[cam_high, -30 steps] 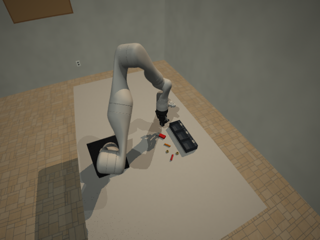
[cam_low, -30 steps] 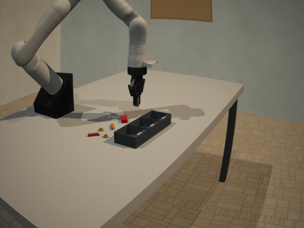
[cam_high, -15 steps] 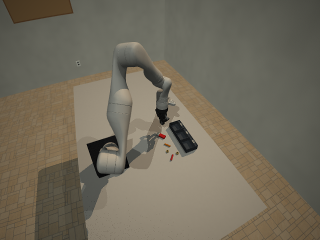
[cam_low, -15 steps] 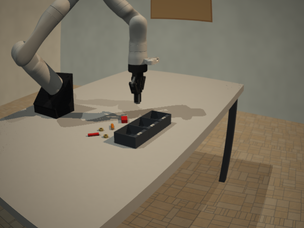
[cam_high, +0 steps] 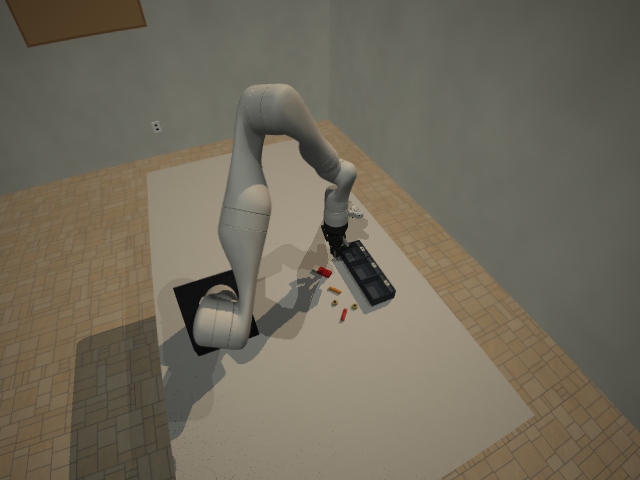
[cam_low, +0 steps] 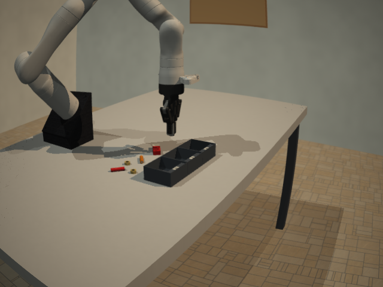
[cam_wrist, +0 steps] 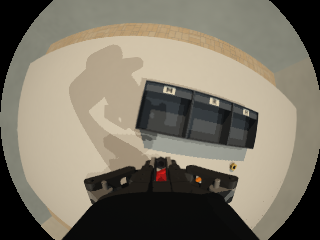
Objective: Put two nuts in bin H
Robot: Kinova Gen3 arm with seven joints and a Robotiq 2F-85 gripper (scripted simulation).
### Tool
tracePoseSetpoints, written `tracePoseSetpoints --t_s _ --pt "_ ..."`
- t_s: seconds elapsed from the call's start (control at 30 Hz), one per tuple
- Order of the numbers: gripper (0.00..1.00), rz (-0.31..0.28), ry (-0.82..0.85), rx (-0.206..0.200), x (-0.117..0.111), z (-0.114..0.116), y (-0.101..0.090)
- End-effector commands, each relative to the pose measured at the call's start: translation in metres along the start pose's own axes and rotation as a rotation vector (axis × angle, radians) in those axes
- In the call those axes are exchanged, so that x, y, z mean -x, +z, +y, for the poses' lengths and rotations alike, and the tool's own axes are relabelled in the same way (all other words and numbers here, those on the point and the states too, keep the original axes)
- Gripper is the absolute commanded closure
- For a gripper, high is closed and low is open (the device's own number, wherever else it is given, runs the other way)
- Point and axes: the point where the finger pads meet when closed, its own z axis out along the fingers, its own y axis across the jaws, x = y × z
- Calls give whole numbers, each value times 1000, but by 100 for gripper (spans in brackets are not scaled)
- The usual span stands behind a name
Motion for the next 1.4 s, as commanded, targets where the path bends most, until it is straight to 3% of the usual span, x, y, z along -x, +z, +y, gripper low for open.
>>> tracePoseSetpoints --t_s 0.0,0.37,0.47,0.93,1.0,1.37 --pt "89 -3 15 -10 -4 16 -1" --pt "89 -3 15 -10 -17 81 -1" --pt "89 -3 15 -9 -19 87 -1" --pt "89 -6 715 -8 -36 169 0" --pt "89 -6 715 -8 -36 169 0" --pt "89 -8 1265 -6 -36 171 0"
